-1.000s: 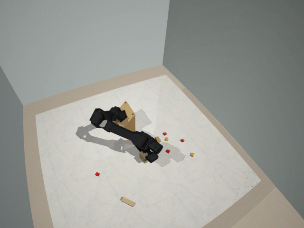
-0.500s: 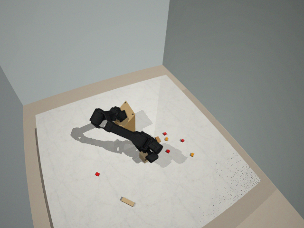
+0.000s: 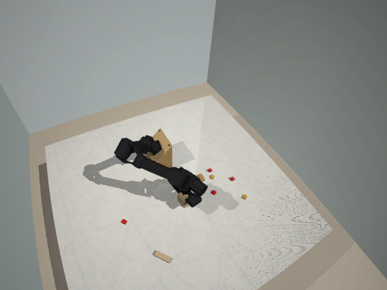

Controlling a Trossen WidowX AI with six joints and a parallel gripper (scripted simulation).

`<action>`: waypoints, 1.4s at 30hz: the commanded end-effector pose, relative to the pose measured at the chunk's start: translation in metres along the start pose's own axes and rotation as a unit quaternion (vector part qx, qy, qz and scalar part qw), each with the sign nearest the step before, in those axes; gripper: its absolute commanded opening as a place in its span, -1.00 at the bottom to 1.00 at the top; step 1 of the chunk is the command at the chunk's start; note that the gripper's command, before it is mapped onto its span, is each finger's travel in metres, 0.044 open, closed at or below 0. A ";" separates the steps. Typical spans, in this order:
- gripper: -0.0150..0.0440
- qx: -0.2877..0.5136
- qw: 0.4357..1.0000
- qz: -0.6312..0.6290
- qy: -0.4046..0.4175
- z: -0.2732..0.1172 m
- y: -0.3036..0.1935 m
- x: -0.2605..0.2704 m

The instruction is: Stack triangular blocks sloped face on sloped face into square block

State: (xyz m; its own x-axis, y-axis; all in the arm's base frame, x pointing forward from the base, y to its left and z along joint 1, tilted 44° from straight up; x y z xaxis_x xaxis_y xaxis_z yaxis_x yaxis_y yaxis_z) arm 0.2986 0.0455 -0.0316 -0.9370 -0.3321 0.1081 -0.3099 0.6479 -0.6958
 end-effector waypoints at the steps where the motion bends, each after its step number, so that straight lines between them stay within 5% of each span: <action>1: -0.49 0.000 1.000 0.000 0.000 0.000 0.000 0.000; 7: -0.49 0.001 1.000 -0.003 -0.001 0.000 0.000 0.000; 24: 1.00 0.000 1.000 0.000 0.000 0.000 0.000 0.000; 33: 1.00 0.000 1.000 0.000 0.000 -0.003 0.000 -0.001; 42: 1.00 -0.002 1.000 0.000 0.000 -0.110 0.000 0.000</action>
State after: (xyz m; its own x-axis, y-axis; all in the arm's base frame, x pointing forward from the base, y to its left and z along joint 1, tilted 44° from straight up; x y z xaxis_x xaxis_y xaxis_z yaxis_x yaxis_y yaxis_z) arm 0.2894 0.0924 0.0126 -0.9359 -0.3287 0.1270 -0.3208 0.6455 -0.6931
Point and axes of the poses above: the point midway between the two fingers, 35 mm back from their tips, its own z axis out along the fingers, its own x axis across the jaws, y = z × x, the point moved 2 cm from there along -z, back along the fingers, and after that the axes turned 1 degree about -z, right-handed, at the moved point
